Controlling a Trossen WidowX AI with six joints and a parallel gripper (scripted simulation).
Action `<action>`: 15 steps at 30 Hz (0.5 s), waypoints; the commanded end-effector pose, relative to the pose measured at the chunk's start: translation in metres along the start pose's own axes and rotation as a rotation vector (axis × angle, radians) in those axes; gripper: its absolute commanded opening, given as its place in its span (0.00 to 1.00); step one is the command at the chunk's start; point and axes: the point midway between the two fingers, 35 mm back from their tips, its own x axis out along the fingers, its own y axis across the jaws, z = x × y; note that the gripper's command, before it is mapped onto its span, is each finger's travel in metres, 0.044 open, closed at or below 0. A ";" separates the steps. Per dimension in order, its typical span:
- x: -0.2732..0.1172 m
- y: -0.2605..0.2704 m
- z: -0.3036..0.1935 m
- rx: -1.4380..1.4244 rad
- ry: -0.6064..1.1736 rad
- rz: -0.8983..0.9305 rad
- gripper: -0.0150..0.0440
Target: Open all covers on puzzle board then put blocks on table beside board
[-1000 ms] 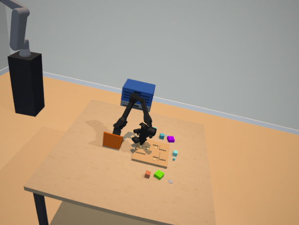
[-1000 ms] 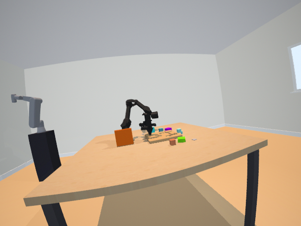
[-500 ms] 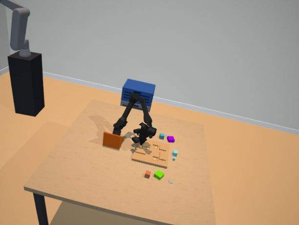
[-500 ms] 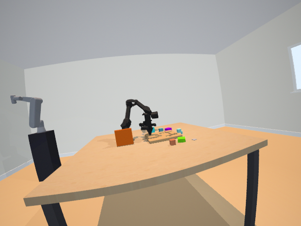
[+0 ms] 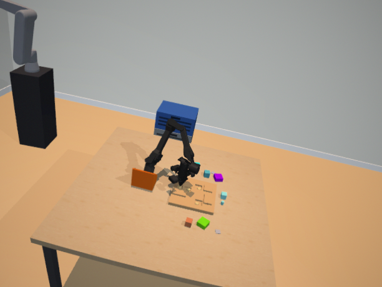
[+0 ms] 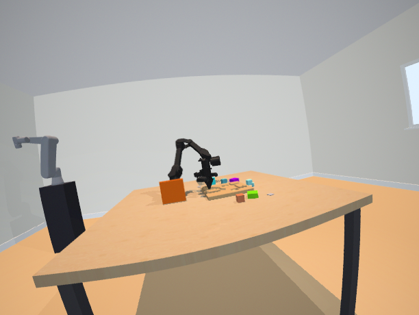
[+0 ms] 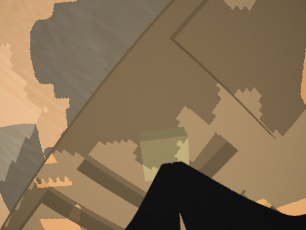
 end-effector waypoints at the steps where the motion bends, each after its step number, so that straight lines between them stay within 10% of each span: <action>1: 0.005 0.002 0.002 0.007 -0.010 0.004 0.25; 15: 0.008 0.004 0.002 0.007 -0.010 0.004 0.25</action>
